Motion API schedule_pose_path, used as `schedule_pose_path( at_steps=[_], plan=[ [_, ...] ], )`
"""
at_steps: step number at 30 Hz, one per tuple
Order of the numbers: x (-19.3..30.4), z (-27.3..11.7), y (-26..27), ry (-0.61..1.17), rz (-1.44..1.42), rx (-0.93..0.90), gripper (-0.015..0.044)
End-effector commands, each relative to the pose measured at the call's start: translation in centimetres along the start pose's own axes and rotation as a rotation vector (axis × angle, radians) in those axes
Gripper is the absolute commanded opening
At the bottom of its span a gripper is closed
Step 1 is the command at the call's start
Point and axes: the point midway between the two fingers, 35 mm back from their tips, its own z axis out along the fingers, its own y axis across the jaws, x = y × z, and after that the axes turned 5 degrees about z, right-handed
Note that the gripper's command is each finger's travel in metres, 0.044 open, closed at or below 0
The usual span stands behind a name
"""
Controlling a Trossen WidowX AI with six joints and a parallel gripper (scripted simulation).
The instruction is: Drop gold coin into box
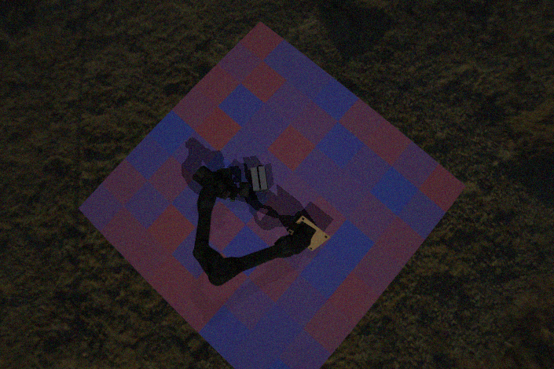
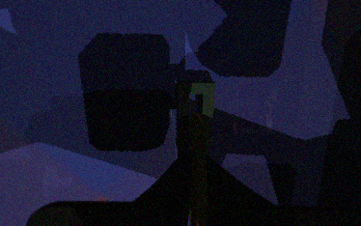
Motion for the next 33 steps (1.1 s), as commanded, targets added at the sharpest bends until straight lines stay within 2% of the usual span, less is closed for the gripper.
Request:
schedule_pose_path(
  at_steps=[1,33],
  plan=[
    [0.0,0.1,0.0,0.002,0.004,-0.001,0.0],
    [-0.3,-7.8,0.1,-0.003,0.004,0.003,0.0]
  ],
)
